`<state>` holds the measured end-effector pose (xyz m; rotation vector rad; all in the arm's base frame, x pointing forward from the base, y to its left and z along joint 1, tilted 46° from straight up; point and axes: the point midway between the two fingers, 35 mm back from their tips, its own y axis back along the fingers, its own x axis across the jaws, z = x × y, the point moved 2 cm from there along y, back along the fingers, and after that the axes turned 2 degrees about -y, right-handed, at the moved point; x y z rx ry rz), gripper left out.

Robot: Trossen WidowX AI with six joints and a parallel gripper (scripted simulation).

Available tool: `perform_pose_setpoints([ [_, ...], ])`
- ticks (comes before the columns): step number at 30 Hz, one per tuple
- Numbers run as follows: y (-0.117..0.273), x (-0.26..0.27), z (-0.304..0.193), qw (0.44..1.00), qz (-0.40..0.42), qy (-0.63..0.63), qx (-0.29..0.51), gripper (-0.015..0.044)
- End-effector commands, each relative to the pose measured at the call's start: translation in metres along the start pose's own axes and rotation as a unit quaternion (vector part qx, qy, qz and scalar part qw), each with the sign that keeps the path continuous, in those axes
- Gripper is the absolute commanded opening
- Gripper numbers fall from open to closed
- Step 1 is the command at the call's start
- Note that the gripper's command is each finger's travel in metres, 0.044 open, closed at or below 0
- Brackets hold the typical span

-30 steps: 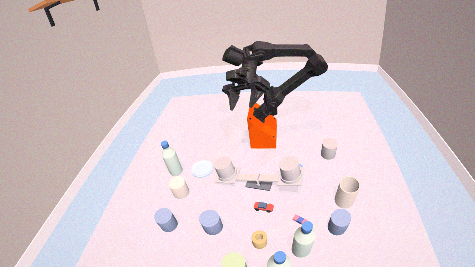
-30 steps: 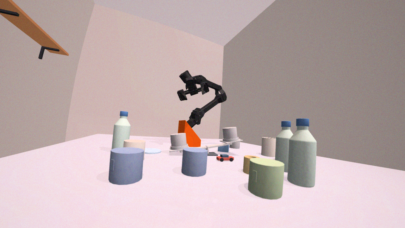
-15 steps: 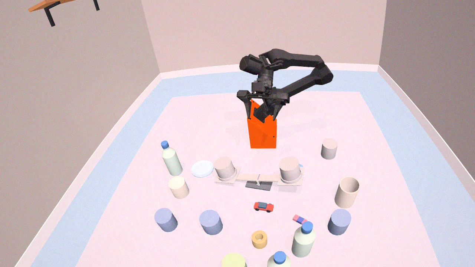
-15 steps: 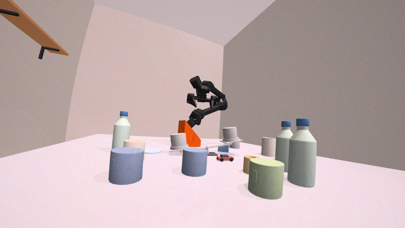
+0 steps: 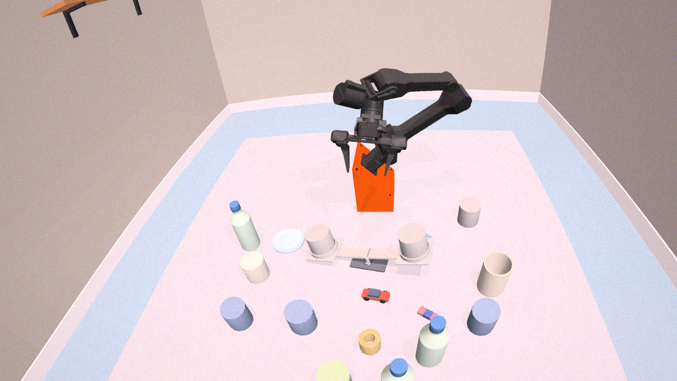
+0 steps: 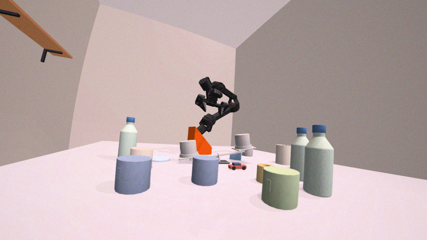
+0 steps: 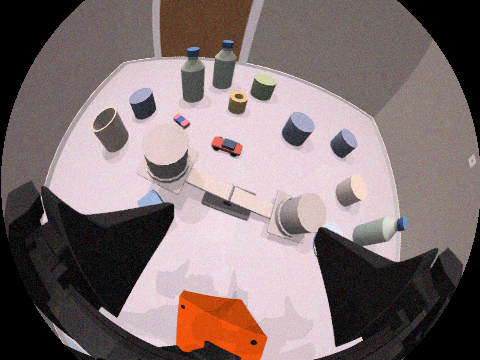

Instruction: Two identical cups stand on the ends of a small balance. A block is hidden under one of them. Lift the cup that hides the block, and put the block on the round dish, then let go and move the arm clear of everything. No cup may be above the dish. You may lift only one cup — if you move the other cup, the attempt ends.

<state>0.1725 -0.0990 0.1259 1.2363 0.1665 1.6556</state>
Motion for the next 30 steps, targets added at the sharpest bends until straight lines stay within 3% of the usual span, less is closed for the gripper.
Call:
perform_pose_setpoints([
  [1, -0.005, -0.009, 0.006, 0.999, 0.005, 0.047, 0.025, 0.0440],
  [15, -0.038, -0.046, 0.024, 0.961, 0.055, 0.248, 0.111, 0.0440],
  [30, -0.092, -0.087, 0.027, 0.863, 0.143, 0.449, 0.182, 0.0440],
])
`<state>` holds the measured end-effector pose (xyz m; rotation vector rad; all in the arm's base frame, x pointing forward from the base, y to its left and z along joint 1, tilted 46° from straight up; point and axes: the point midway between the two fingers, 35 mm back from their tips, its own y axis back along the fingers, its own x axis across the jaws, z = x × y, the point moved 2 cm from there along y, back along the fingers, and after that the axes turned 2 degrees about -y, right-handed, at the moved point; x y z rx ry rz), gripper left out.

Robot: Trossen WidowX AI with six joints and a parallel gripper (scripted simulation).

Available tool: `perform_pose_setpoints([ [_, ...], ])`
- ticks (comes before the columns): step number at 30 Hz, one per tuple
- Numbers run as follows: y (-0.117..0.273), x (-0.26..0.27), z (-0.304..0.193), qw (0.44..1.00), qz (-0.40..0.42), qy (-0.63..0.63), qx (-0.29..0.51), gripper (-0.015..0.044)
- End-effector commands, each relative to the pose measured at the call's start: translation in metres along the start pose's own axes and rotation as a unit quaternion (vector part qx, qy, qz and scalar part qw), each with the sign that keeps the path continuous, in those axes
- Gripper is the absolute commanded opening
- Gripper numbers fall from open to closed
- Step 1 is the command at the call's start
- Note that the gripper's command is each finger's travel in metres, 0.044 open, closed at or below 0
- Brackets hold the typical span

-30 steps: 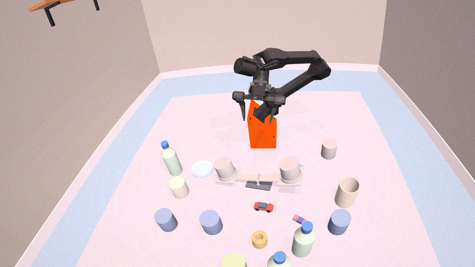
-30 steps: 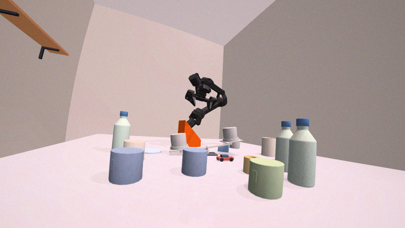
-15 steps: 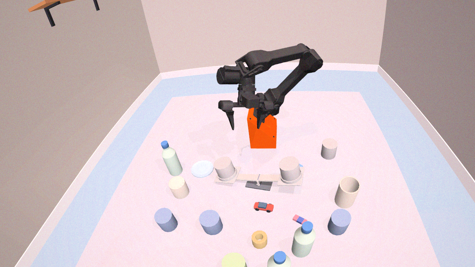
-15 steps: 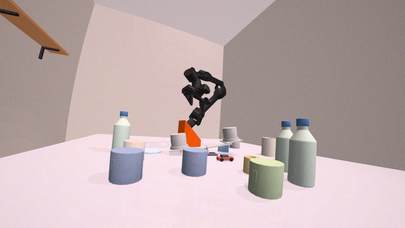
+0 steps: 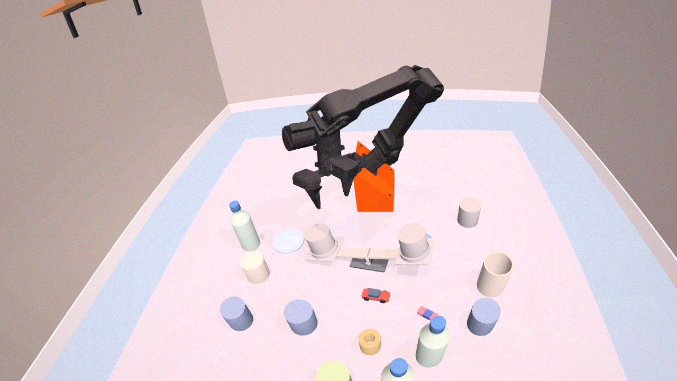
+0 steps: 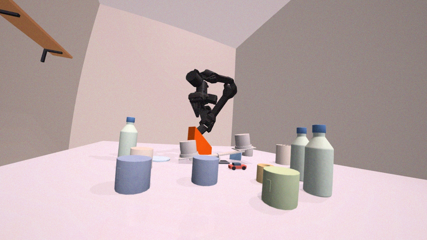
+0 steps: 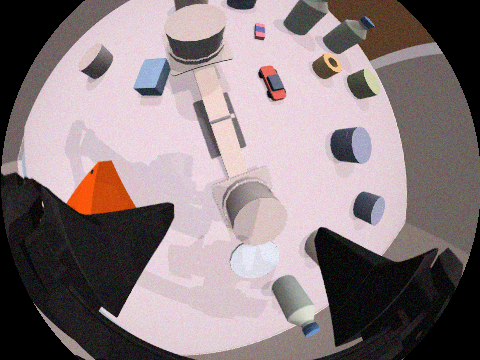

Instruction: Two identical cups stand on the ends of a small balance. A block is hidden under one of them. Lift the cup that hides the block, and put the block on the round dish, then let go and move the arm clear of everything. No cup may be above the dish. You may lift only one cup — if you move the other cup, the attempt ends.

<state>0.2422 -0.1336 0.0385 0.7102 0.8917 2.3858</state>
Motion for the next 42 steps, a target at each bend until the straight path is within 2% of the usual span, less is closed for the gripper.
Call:
perform_pose_setpoints([
  [1, -0.013, -0.011, -0.007, 0.998, 0.023, 0.052, 0.014, 0.0440],
  [14, -0.068, -0.040, -0.031, 0.964, 0.112, 0.238, 0.040, 0.0440],
  [42, -0.108, -0.033, -0.036, 0.963, 0.113, 0.240, 0.040, 0.0440],
])
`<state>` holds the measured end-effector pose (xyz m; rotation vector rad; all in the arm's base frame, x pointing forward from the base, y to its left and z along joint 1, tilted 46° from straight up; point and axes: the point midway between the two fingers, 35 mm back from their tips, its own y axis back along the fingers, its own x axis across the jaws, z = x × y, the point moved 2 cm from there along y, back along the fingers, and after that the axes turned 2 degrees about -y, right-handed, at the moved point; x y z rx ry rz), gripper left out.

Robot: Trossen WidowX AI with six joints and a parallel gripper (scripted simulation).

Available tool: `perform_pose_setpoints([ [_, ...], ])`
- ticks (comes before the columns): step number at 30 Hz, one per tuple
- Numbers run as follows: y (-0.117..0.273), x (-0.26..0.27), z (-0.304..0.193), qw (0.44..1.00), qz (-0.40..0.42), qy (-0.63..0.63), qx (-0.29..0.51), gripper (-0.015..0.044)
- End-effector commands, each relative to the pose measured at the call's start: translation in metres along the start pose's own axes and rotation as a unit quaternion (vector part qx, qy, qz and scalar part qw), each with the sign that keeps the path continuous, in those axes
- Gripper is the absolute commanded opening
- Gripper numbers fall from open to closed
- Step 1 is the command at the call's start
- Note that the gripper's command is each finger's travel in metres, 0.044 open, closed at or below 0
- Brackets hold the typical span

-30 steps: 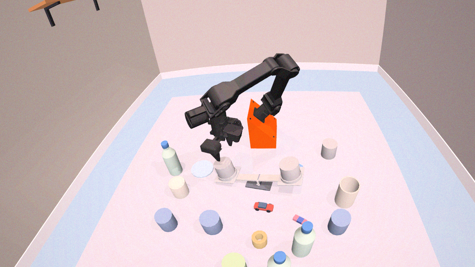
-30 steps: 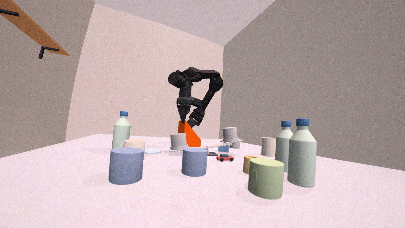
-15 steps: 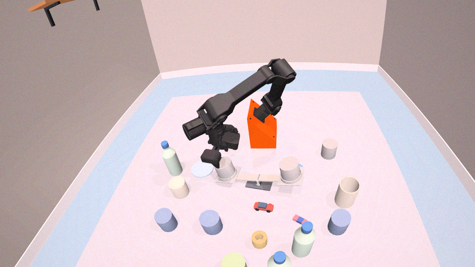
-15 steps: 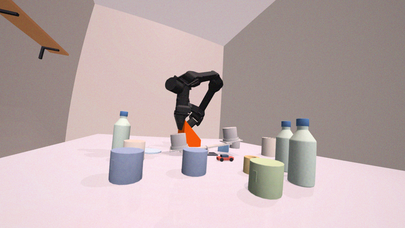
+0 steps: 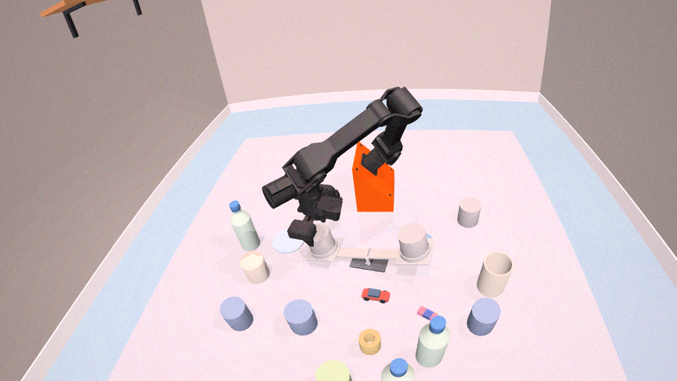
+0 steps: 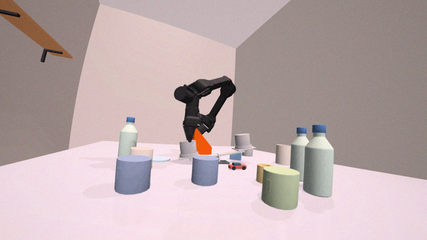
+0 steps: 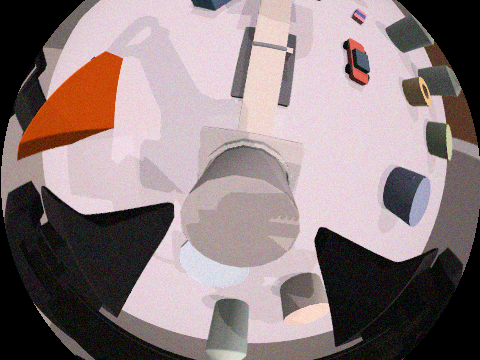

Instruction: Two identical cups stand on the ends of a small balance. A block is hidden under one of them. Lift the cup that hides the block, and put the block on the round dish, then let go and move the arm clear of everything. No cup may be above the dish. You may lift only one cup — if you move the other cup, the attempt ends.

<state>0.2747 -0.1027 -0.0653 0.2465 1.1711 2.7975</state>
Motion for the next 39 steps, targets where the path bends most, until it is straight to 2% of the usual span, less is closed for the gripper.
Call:
perform_pose_setpoints([
  [1, -0.009, 0.002, 0.000, 1.000, 0.003, -0.006, -0.005, 0.0440],
  [24, -0.043, 0.004, 0.001, 1.000, 0.004, -0.006, -0.007, 0.0440],
  [26, -0.043, 0.004, 0.001, 1.000, 0.004, -0.006, -0.007, 0.0387],
  [37, -0.043, 0.004, 0.001, 1.000, 0.004, -0.006, -0.007, 0.0314],
  [39, -0.043, 0.004, 0.001, 1.000, 0.004, -0.006, -0.007, 0.0262],
])
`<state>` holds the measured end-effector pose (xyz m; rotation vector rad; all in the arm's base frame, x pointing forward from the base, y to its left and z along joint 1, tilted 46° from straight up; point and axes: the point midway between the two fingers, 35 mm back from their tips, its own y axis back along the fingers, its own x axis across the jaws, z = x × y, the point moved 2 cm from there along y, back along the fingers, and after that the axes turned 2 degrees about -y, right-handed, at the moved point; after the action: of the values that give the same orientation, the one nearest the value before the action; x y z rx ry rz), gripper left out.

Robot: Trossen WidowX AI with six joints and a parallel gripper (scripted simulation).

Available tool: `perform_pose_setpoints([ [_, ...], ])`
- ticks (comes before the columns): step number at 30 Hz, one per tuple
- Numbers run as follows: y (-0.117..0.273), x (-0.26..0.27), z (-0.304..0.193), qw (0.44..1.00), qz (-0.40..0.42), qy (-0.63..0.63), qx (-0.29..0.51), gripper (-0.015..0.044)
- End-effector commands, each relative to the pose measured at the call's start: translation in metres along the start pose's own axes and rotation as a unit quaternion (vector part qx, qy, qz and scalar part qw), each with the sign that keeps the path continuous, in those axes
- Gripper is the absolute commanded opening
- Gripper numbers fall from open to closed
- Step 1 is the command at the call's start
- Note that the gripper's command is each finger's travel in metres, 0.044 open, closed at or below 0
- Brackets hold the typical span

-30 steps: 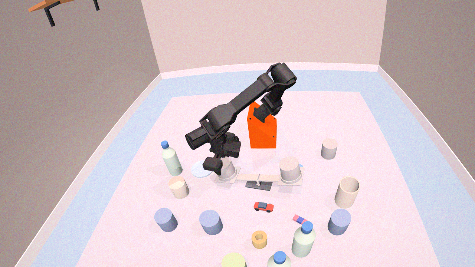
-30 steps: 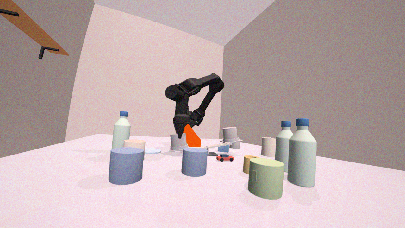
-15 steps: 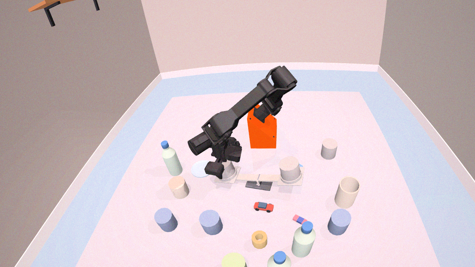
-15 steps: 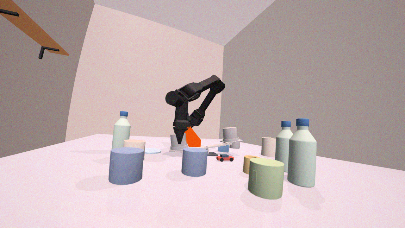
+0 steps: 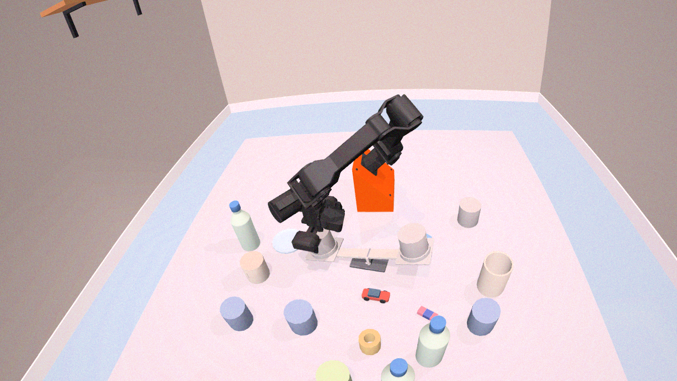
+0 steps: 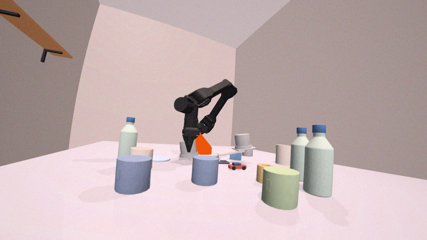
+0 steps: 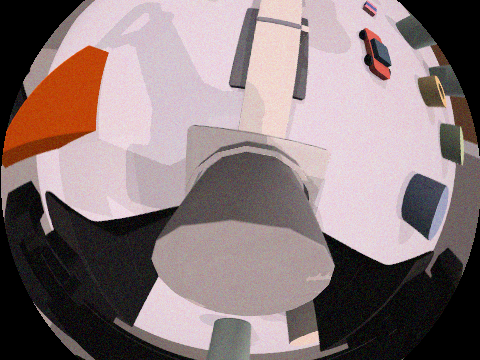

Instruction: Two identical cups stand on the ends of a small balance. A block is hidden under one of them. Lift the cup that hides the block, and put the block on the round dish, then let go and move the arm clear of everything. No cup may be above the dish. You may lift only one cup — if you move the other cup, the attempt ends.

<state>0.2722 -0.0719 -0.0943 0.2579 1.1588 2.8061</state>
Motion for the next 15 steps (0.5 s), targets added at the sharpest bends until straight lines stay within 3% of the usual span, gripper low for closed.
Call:
perform_pose_setpoints([
  [1, 0.000, 0.000, 0.000, 1.000, 0.000, -0.003, -0.002, 0.0235],
  [10, 0.009, -0.002, -0.001, 1.000, 0.000, -0.003, -0.001, 0.0000],
  [15, 0.015, -0.003, -0.001, 1.000, -0.001, -0.003, -0.001, 0.0000],
])
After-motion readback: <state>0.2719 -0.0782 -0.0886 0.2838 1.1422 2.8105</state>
